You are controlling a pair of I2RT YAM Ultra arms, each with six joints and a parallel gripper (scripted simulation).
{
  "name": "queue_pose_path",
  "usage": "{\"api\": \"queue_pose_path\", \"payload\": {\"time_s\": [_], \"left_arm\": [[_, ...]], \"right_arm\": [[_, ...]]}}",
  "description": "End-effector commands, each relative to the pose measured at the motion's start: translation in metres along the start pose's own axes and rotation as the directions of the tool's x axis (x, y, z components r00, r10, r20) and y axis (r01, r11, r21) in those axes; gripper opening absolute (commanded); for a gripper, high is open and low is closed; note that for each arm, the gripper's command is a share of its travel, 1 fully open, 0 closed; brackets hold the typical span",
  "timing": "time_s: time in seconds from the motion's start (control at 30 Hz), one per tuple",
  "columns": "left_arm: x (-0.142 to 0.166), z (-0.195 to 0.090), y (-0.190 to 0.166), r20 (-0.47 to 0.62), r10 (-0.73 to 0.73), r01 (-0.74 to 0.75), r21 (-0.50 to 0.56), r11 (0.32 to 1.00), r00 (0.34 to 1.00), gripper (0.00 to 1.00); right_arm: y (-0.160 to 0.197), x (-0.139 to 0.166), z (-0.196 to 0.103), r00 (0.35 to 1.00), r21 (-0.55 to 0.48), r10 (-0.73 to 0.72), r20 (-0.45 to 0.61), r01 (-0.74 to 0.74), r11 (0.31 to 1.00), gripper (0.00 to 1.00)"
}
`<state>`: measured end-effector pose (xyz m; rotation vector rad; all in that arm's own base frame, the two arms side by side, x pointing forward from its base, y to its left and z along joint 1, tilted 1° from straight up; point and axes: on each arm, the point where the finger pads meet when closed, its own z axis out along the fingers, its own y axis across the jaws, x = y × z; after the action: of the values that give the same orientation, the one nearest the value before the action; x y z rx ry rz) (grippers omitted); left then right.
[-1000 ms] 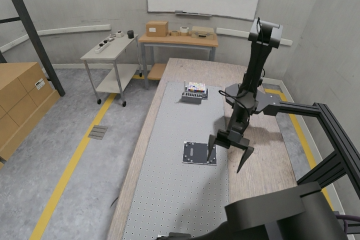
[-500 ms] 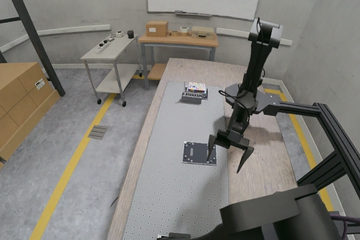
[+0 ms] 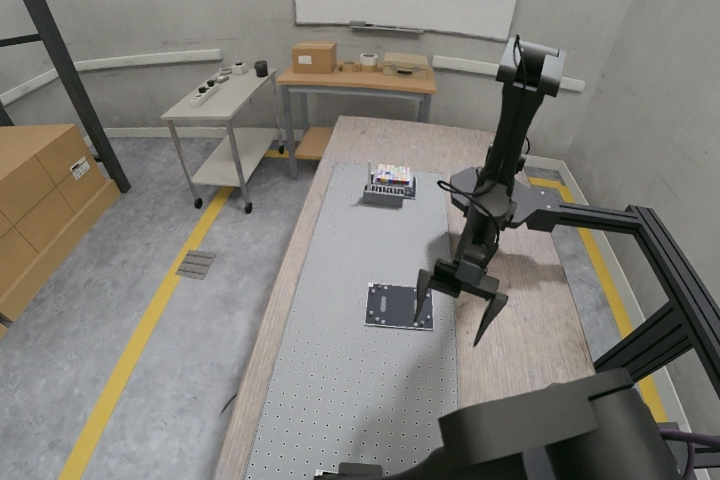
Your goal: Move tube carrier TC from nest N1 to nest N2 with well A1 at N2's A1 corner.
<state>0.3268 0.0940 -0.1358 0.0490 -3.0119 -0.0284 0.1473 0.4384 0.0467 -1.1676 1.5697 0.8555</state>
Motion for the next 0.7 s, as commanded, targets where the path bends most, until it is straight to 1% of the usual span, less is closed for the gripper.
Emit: {"api": "queue_pose_path", "payload": {"time_s": [0.0, 0.17, 0.33, 0.43, 0.5, 0.63, 0.67], "left_arm": [[-0.021, -0.022, 0.0, 0.065, -0.001, 0.002, -0.012, 1.0, 0.998, 1.0], [-0.024, -0.027, 0.0, 0.072, 0.008, -0.008, -0.012, 1.0, 0.997, 1.0], [-0.023, -0.039, -0.001, 0.072, 0.001, 0.0, -0.01, 1.0, 0.997, 1.0], [-0.023, -0.042, -0.002, 0.073, 0.001, 0.0, -0.008, 1.0, 0.997, 1.0], [-0.022, -0.05, -0.003, 0.073, 0.001, -0.001, -0.005, 1.0, 0.997, 1.0], [-0.021, -0.078, -0.004, 0.073, 0.001, -0.001, -0.006, 1.0, 0.997, 1.0], [-0.021, -0.078, -0.004, 0.073, 0.001, -0.001, -0.006, 1.0, 0.997, 1.0]], "right_arm": [[0.002, -0.017, 0.002, 0.999, -0.002, 0.0, 0.049, 0.0, 1.0, 1.0], [0.002, -0.017, 0.002, 0.999, -0.002, 0.0, 0.049, 0.0, 1.0, 1.0], [0.002, -0.017, 0.002, 0.999, -0.002, 0.0, 0.049, 0.0, 1.0, 1.0], [0.002, -0.017, 0.002, 0.999, -0.002, 0.0, 0.049, 0.0, 1.0, 1.0], [0.002, -0.017, 0.002, 0.999, -0.002, 0.0, 0.049, 0.0, 1.0, 1.0], [0.002, -0.017, 0.002, 0.999, -0.002, 0.0, 0.049, 0.0, 1.0, 1.0], [0.002, -0.017, 0.002, 0.999, -0.002, 0.0, 0.049, 0.0, 1.0, 1.0]]}}
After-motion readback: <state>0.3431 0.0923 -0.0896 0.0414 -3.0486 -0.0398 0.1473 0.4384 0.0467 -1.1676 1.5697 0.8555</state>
